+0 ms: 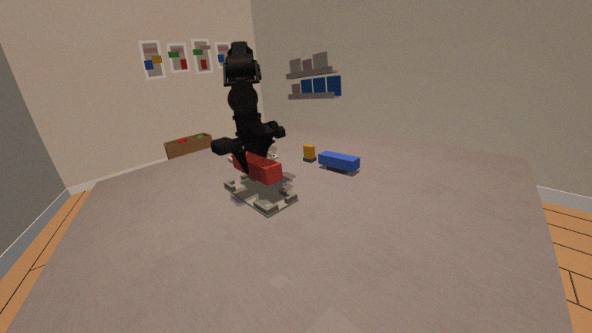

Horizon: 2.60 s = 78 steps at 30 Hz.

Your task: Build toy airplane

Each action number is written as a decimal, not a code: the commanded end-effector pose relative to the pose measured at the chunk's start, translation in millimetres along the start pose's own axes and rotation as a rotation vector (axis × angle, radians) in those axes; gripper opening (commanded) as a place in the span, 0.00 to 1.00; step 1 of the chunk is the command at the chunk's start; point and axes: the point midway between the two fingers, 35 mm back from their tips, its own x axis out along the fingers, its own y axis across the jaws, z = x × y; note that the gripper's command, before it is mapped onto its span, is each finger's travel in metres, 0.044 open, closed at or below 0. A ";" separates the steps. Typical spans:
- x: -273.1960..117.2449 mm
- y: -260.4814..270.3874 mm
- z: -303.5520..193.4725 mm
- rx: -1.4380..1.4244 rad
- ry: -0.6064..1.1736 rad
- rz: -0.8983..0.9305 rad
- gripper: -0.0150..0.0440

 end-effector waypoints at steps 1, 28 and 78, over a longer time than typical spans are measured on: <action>0.9 -0.1 -0.1 -0.004 -0.002 0.005 0.57; 21.5 0.0 0.8 -0.004 -0.002 0.005 0.58; 37.2 -0.3 0.9 -0.007 -0.003 0.000 1.00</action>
